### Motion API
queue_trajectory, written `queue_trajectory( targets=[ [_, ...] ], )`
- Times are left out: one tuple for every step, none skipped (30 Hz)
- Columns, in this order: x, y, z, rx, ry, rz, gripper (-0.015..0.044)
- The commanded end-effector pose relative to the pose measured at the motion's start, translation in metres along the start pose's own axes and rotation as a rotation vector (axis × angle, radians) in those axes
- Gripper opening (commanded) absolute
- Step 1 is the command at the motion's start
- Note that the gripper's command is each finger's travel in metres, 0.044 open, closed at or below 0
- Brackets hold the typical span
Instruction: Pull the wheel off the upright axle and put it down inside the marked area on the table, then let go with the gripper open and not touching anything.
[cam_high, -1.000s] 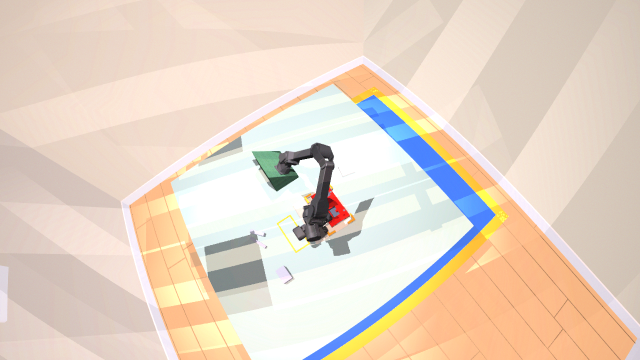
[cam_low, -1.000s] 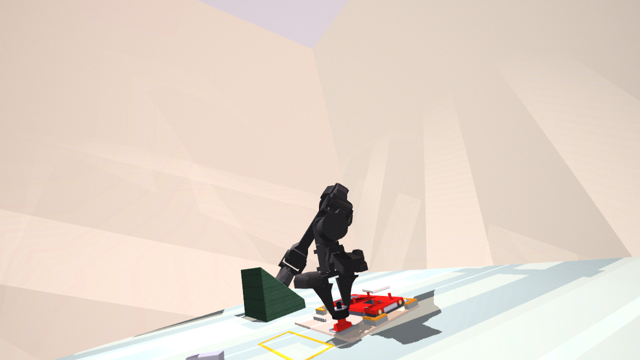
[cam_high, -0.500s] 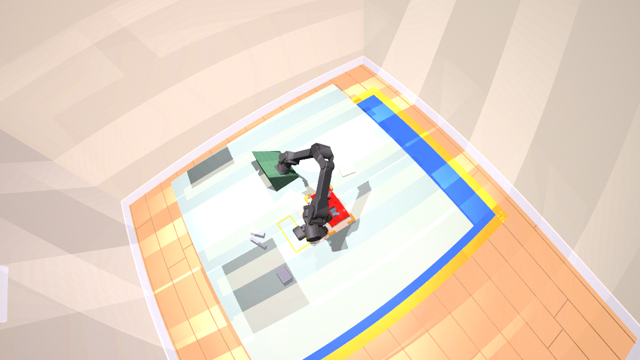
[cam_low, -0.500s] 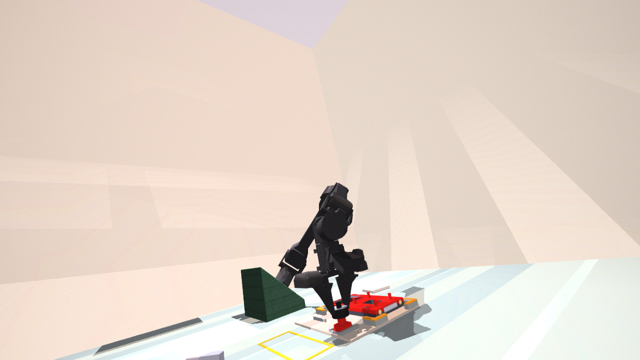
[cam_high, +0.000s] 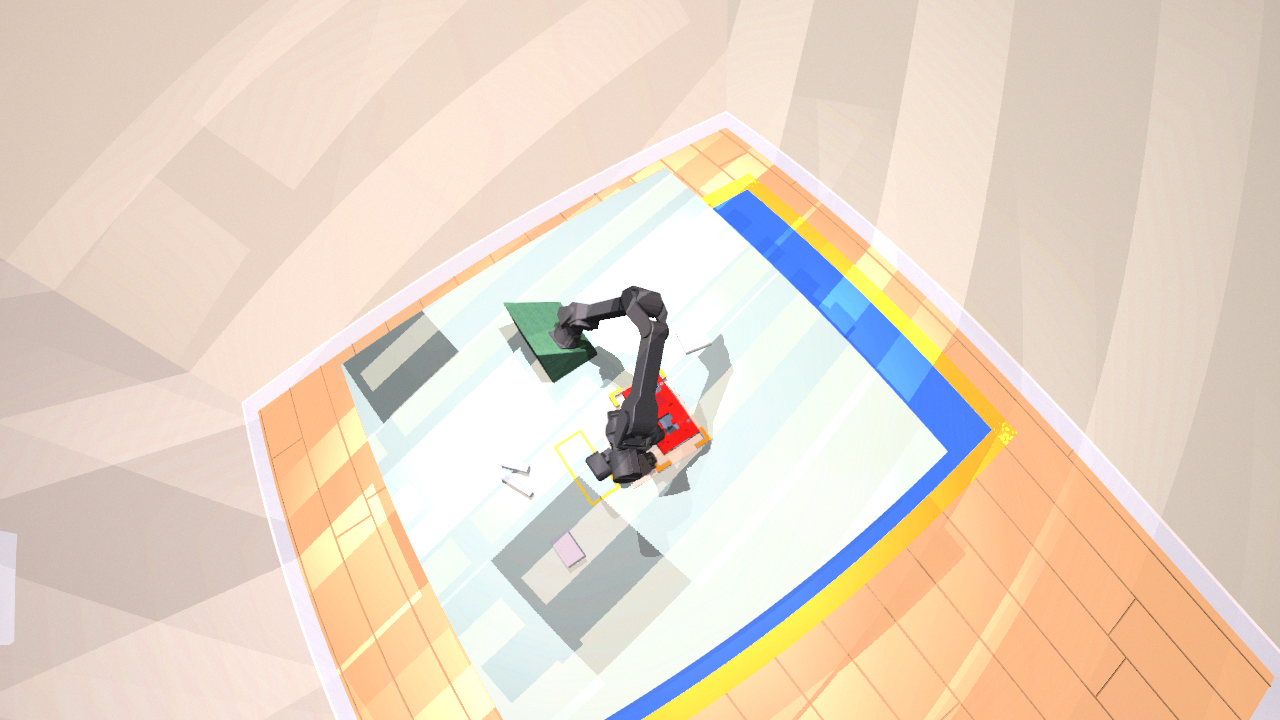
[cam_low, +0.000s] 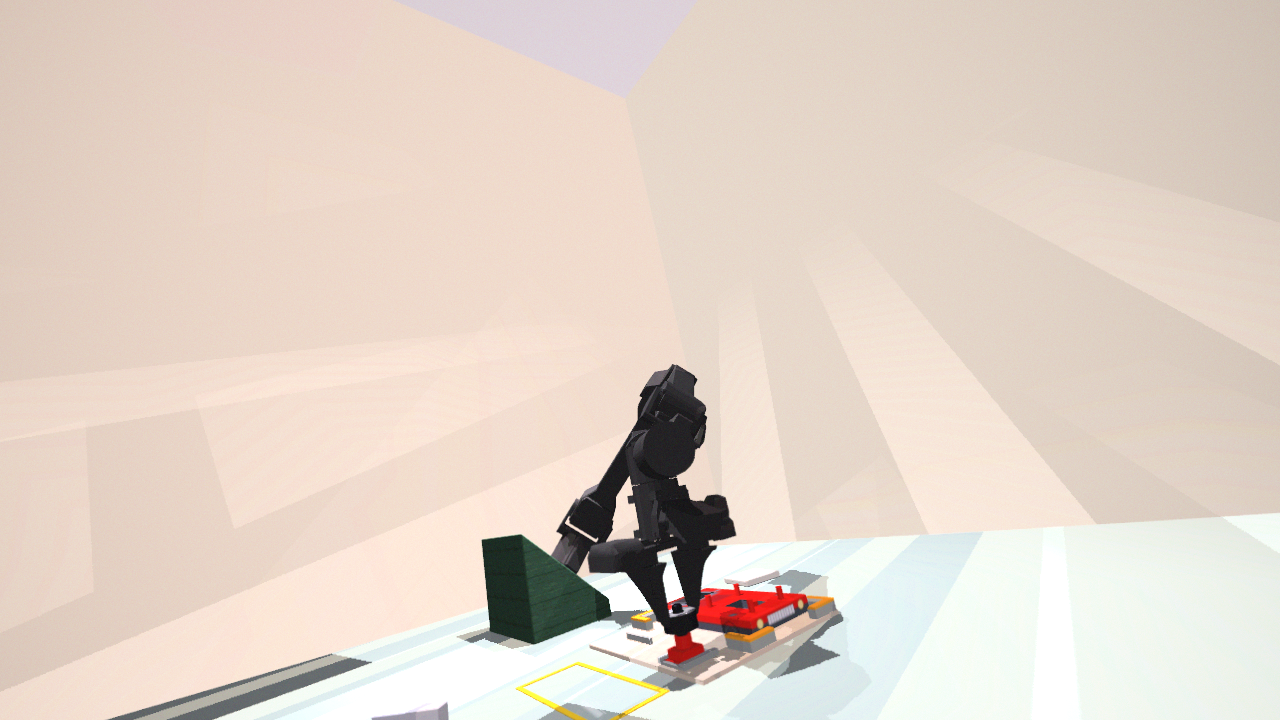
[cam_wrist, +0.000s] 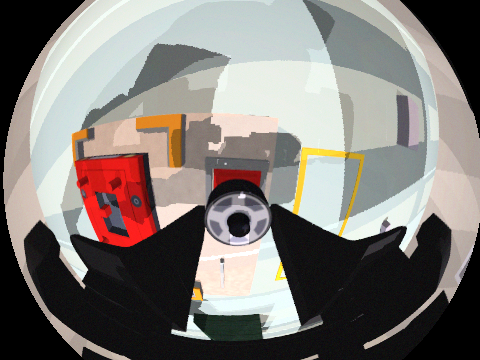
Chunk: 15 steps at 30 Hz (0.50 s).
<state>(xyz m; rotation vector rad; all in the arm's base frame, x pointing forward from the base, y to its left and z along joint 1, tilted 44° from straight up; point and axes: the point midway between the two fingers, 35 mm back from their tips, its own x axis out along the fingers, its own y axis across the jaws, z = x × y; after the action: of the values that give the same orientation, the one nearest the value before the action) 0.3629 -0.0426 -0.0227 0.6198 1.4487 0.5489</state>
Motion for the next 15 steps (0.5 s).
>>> queue_trajectory(
  targets=[
    [-0.0067, -0.0016, 0.0001, 0.004, -0.006, -0.003, 0.0000],
    [-0.0070, -0.0016, 0.0001, 0.005, -0.006, -0.003, 0.0000],
    [-0.0074, -0.0016, 0.0002, 0.005, -0.006, -0.003, 0.0000],
    [-0.0077, -0.0016, 0.0002, 0.005, -0.005, -0.003, 0.0000],
    [-0.0080, -0.0016, 0.0002, 0.005, -0.005, -0.003, 0.0000],
    [-0.0083, -0.0016, 0.0002, 0.005, -0.005, -0.003, 0.0000],
    [-0.0087, -0.0016, 0.0002, 0.005, -0.005, -0.003, 0.0000],
    [-0.0090, -0.0016, 0.0002, 0.005, -0.005, -0.003, 0.0000],
    [-0.0093, -0.0016, 0.0002, 0.005, -0.005, -0.003, 0.0000],
    [-0.0096, -0.0016, 0.0002, 0.005, -0.005, -0.003, 0.0000],
    [-0.0100, -0.0016, 0.0002, 0.005, -0.005, -0.002, 0.0000],
    [-0.0103, -0.0016, 0.0002, 0.005, -0.005, -0.002, 0.0000],
    [-0.0106, -0.0016, 0.0002, 0.005, -0.005, -0.002, 0.0000],
    [-0.0110, -0.0017, 0.0002, 0.005, -0.005, -0.002, 0.0000],
    [-0.0113, -0.0017, 0.0002, 0.005, -0.005, -0.002, 0.0000]
  ],
)
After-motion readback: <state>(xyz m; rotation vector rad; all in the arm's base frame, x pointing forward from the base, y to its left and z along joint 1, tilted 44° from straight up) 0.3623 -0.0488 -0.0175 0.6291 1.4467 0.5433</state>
